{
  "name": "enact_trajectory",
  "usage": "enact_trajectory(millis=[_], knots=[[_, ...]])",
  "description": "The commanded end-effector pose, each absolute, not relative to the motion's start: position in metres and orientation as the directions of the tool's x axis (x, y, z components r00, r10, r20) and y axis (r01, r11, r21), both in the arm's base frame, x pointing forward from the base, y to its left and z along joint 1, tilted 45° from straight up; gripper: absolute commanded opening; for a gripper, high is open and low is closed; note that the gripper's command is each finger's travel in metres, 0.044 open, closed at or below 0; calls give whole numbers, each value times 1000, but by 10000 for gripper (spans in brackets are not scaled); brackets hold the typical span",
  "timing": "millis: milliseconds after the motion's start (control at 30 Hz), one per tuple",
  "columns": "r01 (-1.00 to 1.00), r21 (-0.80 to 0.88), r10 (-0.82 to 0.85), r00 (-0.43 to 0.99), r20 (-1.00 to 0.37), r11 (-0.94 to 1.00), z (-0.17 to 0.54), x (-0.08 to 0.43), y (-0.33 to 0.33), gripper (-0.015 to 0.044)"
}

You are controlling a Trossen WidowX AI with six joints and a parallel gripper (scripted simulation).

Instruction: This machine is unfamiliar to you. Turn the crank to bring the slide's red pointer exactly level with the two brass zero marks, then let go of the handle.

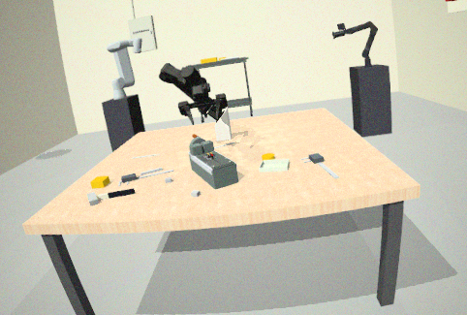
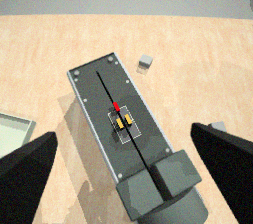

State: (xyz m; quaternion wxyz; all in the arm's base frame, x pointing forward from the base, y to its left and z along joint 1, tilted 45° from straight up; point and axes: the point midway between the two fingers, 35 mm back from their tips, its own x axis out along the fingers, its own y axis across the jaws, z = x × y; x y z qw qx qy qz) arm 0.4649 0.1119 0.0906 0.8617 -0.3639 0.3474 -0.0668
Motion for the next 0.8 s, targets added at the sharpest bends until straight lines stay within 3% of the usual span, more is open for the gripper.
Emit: enact_trajectory(millis=[0, 767], knots=[[-188, -678, -356, 735, -577, 711, 102, 453, 101, 440], [-505, -638, -212, 663, -718, 582, 137, 361, 51, 440]])
